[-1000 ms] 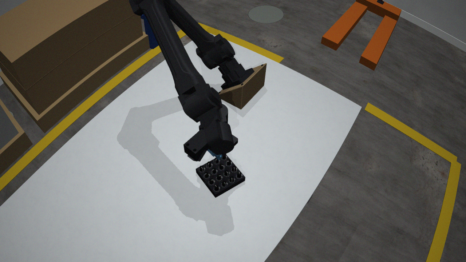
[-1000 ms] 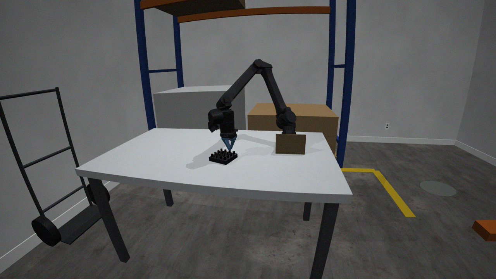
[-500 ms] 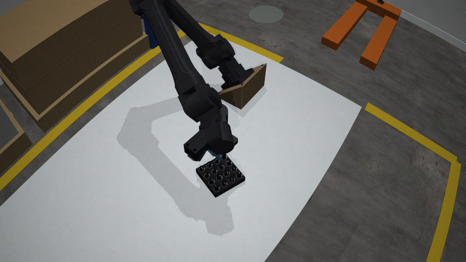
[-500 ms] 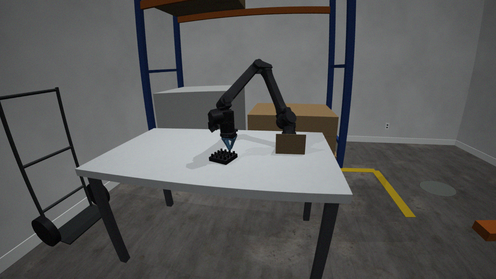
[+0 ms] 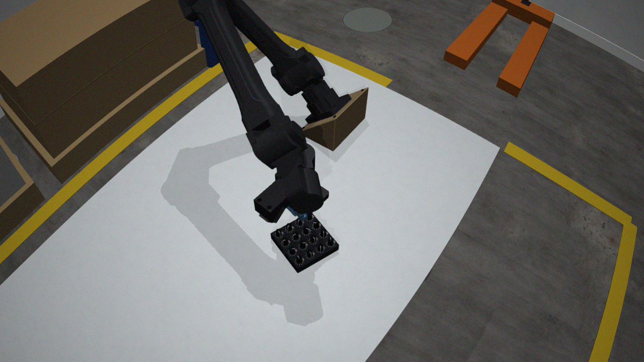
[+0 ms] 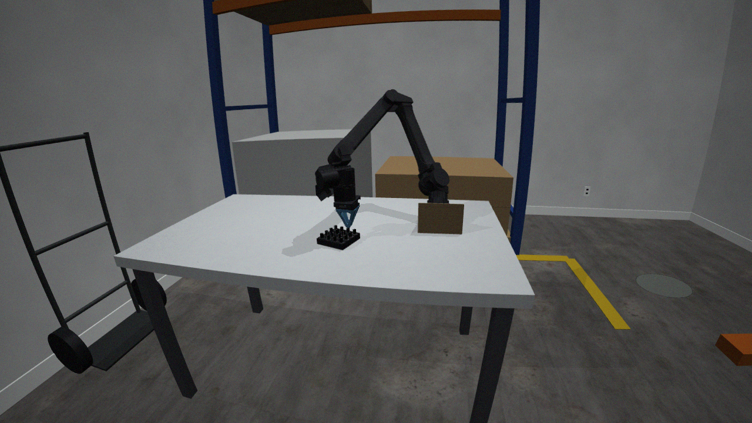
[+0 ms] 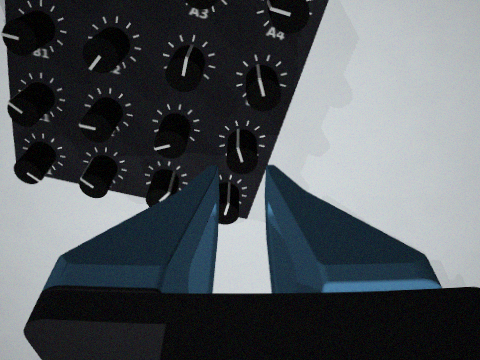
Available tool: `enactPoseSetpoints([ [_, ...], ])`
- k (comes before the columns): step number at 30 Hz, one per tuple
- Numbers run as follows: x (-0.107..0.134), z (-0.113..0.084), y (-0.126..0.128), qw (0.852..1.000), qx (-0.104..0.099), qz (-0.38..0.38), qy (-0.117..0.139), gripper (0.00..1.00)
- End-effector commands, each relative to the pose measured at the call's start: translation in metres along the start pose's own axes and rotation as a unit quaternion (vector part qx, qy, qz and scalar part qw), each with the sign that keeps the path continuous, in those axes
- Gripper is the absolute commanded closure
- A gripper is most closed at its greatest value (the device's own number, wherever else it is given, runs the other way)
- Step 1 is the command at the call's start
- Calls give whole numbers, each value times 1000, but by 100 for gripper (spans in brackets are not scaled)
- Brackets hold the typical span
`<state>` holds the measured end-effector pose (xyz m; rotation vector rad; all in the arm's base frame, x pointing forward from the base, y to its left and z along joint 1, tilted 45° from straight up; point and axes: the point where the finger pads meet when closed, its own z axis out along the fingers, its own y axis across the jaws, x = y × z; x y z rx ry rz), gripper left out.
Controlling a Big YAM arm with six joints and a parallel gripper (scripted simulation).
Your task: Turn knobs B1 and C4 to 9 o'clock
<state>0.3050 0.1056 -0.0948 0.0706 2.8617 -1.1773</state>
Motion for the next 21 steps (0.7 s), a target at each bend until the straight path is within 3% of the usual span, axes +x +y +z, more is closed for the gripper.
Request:
enactPoseSetpoints([
  [1, -12, -10, 12, 1000, -11, 10, -14, 82],
  [21, -3, 13, 2, 1000, -1, 1, 0, 82],
])
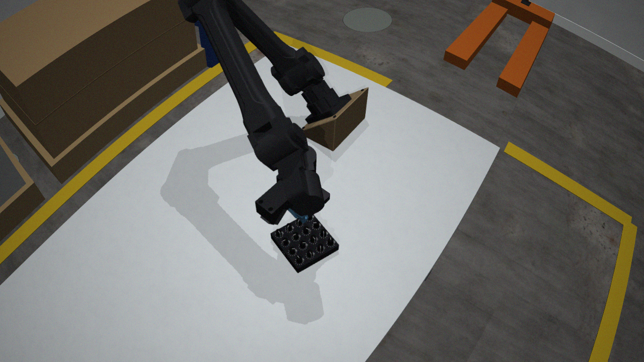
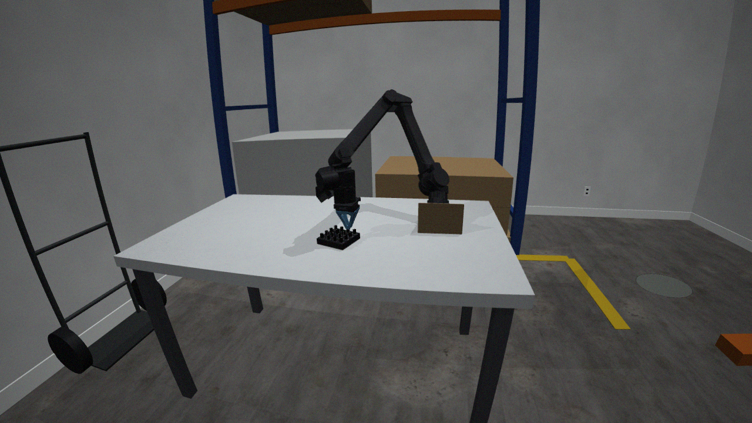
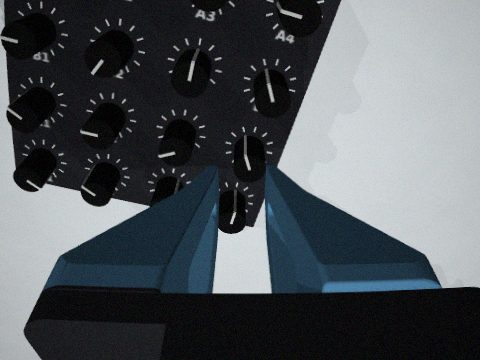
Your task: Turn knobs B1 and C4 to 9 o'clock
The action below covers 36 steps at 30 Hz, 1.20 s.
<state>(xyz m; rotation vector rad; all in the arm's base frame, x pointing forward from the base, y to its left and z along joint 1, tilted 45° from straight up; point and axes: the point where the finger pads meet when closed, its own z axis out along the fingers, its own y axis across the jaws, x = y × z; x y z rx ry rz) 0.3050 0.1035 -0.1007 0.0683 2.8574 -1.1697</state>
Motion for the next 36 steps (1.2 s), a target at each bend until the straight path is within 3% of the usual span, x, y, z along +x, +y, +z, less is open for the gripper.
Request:
enactPoseSetpoints([
  [1, -5, 7, 0, 1000, -1, 2, 2, 82],
  [36, -6, 9, -1, 1000, 1, 1, 4, 82],
])
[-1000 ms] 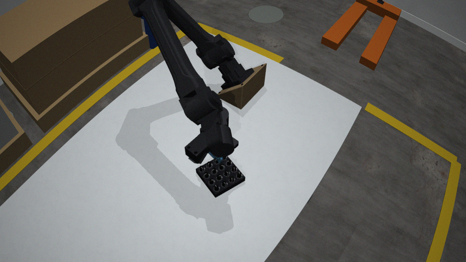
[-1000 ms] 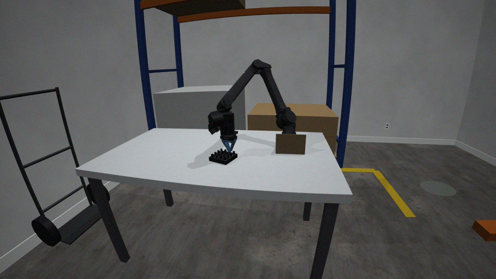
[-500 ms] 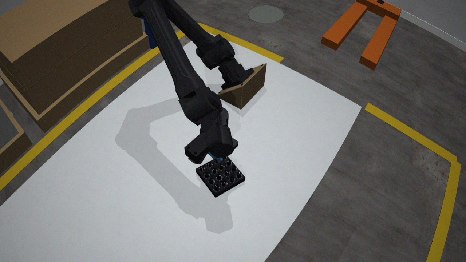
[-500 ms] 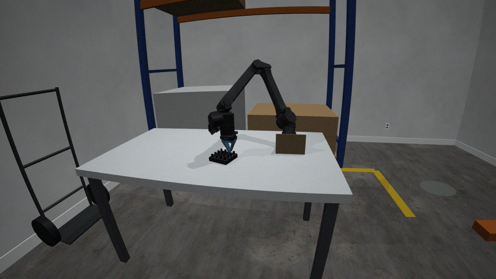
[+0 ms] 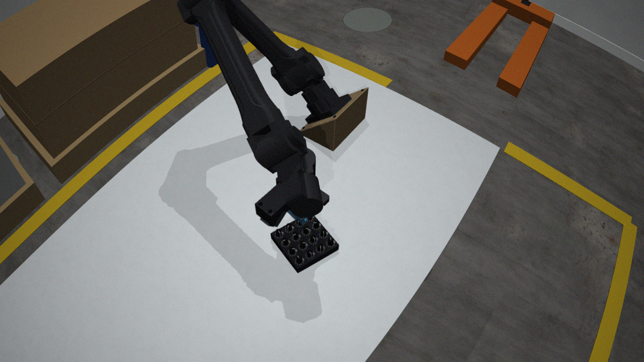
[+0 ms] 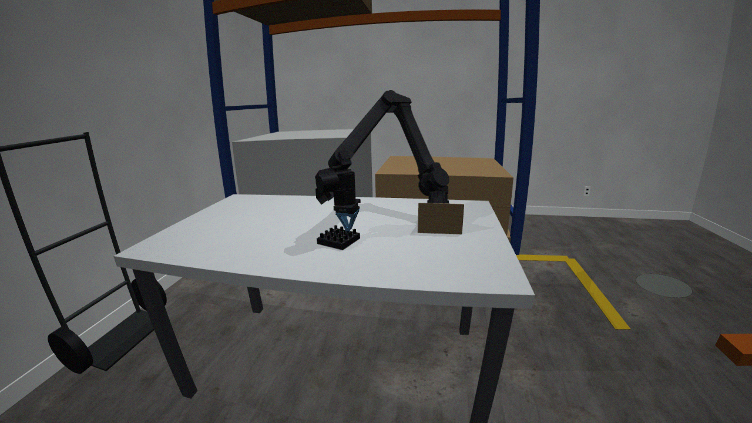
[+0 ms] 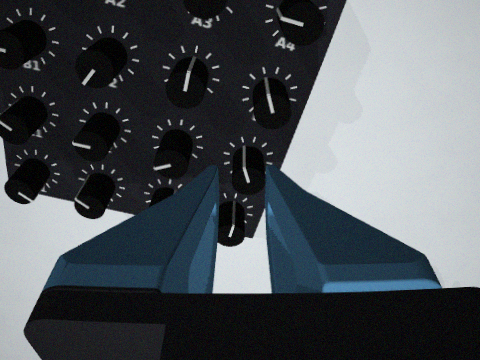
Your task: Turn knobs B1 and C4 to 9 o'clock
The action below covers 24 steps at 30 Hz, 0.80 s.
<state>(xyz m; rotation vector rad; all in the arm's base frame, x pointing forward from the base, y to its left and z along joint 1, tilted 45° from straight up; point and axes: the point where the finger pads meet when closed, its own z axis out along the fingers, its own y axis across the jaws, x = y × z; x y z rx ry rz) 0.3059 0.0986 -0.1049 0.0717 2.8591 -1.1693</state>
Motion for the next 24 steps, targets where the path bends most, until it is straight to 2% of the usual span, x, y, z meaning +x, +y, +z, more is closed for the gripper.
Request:
enactPoseSetpoints([
  [1, -5, 3, -1, 1000, 1, 1, 3, 82],
  [13, -5, 3, -1, 1000, 1, 1, 3, 82],
  [14, -5, 3, -1, 1000, 1, 1, 3, 93],
  [24, -6, 2, 0, 1000, -1, 2, 2, 93],
])
